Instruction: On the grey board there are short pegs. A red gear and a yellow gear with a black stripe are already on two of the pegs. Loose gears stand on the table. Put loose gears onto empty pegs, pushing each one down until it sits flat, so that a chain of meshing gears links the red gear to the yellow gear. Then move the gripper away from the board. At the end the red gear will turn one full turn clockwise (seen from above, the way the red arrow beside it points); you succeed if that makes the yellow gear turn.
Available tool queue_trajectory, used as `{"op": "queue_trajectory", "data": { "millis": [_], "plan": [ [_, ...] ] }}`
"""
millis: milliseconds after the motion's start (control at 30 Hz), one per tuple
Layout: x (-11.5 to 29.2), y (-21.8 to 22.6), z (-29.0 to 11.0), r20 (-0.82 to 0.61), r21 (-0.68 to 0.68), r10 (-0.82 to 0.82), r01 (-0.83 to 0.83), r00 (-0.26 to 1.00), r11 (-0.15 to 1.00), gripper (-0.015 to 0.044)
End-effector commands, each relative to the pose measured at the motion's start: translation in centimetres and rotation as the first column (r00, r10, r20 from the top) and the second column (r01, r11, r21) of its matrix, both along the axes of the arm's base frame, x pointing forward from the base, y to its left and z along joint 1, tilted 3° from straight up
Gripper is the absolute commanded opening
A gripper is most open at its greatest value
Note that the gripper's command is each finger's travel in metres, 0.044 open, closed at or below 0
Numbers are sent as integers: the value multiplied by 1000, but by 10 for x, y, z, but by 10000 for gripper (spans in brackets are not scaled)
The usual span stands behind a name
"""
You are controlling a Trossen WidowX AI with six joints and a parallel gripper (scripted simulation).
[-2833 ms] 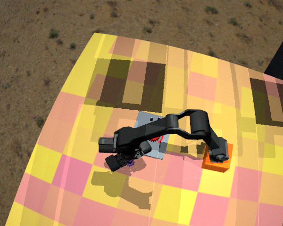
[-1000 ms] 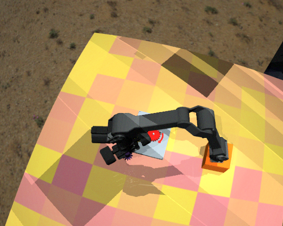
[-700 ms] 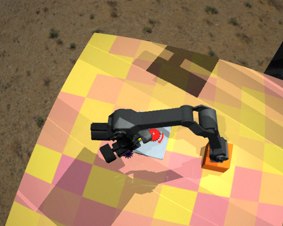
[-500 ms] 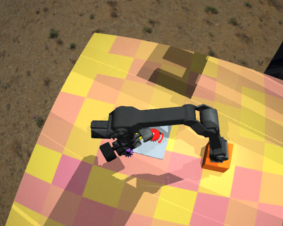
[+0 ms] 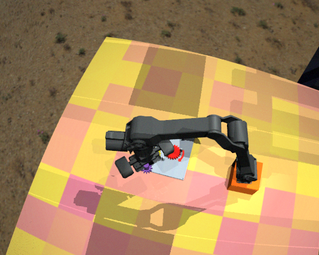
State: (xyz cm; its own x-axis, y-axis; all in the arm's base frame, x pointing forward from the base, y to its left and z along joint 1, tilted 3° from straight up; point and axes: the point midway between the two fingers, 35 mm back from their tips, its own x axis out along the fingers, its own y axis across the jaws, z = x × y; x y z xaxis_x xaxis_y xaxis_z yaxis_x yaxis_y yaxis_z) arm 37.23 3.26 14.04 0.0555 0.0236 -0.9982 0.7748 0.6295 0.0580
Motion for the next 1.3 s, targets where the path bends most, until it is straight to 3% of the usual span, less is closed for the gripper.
{"op": "queue_trajectory", "data": {
  "millis": [0,1267],
  "plan": [
    [-1,-5,0,15,6,5,-5,1000,1000,0],
    [-24,-63,-49,10,1,1,-1,1000,1000,0]
  ]
}}
